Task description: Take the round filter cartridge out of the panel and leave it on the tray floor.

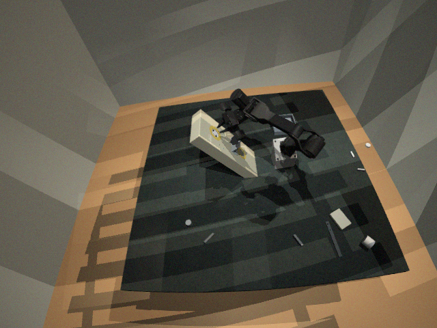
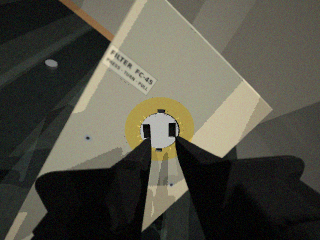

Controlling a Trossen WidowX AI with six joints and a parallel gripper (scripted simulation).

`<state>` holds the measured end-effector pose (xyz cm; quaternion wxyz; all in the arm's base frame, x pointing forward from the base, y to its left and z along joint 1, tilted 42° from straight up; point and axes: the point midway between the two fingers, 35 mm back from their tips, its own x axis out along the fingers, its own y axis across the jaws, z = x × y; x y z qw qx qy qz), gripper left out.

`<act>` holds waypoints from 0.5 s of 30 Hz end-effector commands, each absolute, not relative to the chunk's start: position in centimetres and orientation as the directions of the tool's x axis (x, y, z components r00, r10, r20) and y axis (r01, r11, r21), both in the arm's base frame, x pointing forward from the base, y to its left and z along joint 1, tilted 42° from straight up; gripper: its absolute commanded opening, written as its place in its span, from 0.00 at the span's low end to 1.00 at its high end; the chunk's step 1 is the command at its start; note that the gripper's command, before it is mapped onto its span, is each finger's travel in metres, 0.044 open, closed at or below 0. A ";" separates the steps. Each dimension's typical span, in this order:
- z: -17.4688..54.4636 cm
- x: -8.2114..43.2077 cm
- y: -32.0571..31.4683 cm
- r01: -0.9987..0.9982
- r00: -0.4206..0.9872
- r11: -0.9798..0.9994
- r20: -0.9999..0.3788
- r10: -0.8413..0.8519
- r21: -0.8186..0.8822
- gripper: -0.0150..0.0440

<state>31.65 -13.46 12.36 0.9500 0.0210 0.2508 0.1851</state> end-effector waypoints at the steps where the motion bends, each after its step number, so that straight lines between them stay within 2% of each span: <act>1: 12.0 32.1 -13.1 -0.339 0.805 0.931 -0.470 0.362 0.136 0.45; 15: 11.5 33.0 -12.6 -0.338 0.808 0.931 -0.466 0.362 0.137 0.45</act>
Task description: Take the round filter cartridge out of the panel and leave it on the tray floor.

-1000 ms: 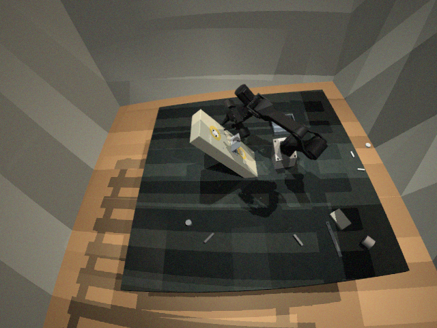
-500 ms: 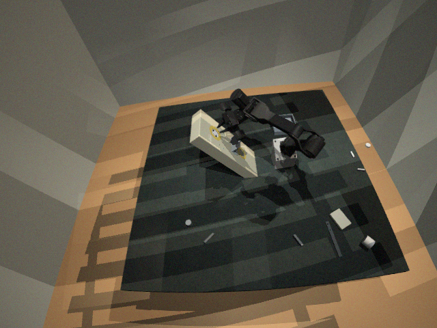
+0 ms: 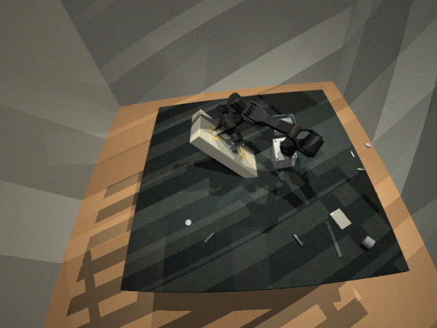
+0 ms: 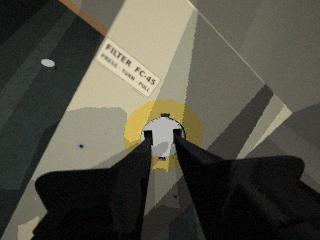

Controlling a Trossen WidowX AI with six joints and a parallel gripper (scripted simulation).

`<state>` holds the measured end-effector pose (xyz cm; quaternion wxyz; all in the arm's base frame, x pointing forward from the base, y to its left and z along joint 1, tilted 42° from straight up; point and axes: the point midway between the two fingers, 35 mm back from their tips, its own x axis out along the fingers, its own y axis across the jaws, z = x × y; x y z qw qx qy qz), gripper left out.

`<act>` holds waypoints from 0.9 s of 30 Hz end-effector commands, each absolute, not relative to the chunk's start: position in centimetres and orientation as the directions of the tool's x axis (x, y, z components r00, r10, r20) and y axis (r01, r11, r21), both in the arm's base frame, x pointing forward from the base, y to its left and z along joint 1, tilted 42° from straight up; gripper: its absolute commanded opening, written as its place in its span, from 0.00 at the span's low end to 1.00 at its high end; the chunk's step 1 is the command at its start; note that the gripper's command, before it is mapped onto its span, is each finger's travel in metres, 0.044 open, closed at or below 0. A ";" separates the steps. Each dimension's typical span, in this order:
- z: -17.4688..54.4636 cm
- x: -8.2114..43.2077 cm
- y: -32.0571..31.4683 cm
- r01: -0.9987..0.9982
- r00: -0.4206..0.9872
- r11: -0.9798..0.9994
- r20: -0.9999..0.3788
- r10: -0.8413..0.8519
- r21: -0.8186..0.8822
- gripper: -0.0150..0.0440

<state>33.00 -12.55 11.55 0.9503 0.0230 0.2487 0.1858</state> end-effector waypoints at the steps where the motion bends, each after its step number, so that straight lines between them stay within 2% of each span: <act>1: 11.5 33.0 -12.6 -0.338 0.808 0.931 -0.466 0.362 0.137 0.45; 27: 11.4 33.4 -12.5 -0.338 0.808 0.931 -0.466 0.362 0.136 0.45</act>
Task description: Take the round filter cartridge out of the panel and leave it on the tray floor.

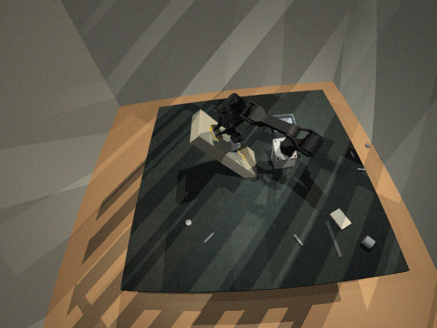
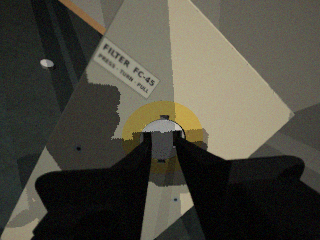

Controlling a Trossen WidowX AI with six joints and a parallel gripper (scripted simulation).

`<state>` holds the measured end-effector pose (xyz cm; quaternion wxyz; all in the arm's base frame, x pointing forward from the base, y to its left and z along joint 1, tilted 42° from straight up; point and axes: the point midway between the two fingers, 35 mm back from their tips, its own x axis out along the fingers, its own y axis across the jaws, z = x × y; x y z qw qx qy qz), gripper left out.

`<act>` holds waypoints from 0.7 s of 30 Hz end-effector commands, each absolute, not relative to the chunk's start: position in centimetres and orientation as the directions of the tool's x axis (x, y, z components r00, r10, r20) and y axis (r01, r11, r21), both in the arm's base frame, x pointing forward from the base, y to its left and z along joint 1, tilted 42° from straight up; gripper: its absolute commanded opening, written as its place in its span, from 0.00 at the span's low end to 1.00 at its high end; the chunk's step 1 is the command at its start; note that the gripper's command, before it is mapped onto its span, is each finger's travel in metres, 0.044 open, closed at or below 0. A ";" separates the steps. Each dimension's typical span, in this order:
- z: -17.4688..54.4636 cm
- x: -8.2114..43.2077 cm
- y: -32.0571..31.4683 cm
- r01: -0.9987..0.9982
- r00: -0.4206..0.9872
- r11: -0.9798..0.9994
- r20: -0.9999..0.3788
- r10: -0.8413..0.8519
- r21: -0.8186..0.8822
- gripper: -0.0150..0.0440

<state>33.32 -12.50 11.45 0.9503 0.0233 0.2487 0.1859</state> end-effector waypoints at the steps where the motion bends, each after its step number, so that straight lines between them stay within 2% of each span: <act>1: 11.4 33.4 -12.5 -0.338 0.808 0.931 -0.466 0.362 0.136 0.45; 21: 11.1 33.8 -12.3 -0.338 0.808 0.931 -0.465 0.362 0.136 0.45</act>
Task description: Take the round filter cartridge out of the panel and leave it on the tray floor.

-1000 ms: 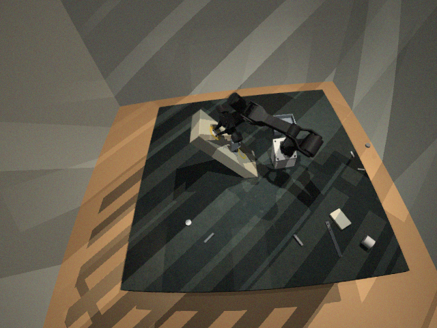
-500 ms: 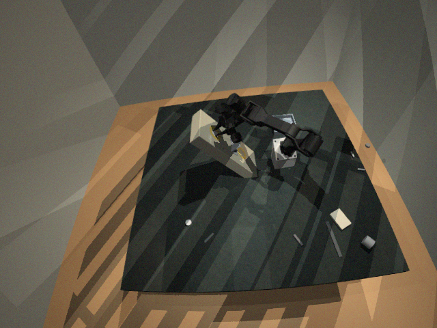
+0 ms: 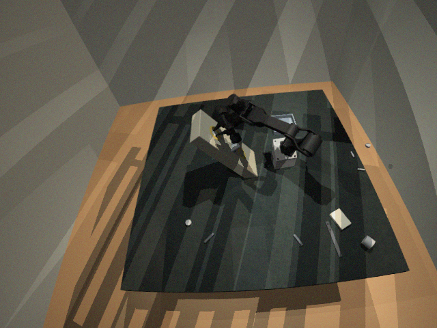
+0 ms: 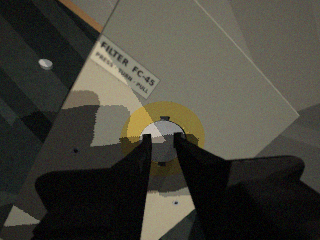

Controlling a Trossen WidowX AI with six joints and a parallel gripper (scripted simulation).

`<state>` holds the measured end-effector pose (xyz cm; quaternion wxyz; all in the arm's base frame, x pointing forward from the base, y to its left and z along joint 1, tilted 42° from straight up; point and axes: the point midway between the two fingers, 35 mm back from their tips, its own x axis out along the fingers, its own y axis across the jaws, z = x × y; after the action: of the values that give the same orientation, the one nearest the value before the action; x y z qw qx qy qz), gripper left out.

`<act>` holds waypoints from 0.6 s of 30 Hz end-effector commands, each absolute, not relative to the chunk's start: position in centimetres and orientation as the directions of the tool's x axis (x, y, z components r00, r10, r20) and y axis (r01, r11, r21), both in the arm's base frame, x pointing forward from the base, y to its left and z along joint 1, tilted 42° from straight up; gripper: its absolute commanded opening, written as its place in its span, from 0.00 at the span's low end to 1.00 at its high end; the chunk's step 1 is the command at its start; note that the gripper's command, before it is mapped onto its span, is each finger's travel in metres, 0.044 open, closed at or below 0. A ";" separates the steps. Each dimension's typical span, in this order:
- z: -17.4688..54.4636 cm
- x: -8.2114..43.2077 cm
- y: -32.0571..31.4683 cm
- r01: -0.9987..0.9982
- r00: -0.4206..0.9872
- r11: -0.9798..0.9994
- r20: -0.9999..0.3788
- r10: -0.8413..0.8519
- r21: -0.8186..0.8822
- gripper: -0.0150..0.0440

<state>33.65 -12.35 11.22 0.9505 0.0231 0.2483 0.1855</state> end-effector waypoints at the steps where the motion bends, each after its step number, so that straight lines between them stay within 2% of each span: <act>1: 11.0 33.9 -12.2 -0.338 0.808 0.931 -0.465 0.362 0.136 0.45; 18: 10.7 34.5 -12.0 -0.338 0.808 0.931 -0.465 0.362 0.136 0.45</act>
<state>34.24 -12.18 10.86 0.9509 0.0254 0.2474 0.1841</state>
